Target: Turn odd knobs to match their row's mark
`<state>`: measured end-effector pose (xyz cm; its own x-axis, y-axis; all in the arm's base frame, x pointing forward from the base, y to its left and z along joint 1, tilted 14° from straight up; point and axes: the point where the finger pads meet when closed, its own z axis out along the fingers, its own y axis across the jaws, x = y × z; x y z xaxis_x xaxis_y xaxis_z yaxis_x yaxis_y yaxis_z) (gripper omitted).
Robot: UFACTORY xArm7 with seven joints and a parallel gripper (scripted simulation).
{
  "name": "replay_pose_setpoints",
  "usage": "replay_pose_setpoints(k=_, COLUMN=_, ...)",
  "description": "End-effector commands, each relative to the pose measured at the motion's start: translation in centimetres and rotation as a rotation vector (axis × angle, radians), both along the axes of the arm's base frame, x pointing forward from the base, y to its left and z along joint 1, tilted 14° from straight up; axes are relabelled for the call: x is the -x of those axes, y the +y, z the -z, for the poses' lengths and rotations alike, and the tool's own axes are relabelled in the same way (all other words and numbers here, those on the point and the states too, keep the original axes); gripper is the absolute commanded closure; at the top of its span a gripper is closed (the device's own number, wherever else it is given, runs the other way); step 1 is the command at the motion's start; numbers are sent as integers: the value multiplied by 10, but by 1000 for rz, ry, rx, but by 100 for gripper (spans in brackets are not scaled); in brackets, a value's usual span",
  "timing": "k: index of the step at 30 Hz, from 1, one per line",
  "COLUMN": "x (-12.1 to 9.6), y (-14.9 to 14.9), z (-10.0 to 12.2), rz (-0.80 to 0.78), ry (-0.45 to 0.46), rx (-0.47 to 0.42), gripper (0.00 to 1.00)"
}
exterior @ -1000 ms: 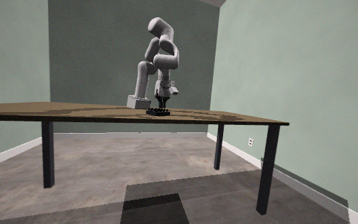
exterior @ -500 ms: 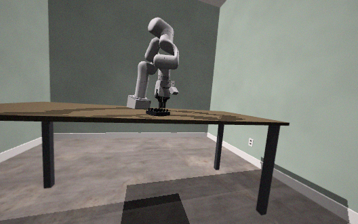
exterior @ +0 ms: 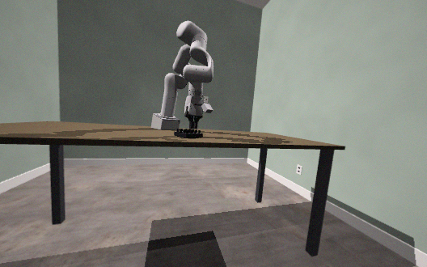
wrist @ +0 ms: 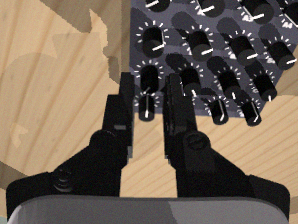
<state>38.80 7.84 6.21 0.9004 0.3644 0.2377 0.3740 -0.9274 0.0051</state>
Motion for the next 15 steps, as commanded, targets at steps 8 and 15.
replay_pose_setpoints(k=8, x=-1, y=0, z=-1, rz=0, ry=-2, rx=-1, gripper=81)
replay_pose_setpoints(k=15, x=-1, y=0, z=1, rz=0, ry=-2, rx=-1, gripper=81)
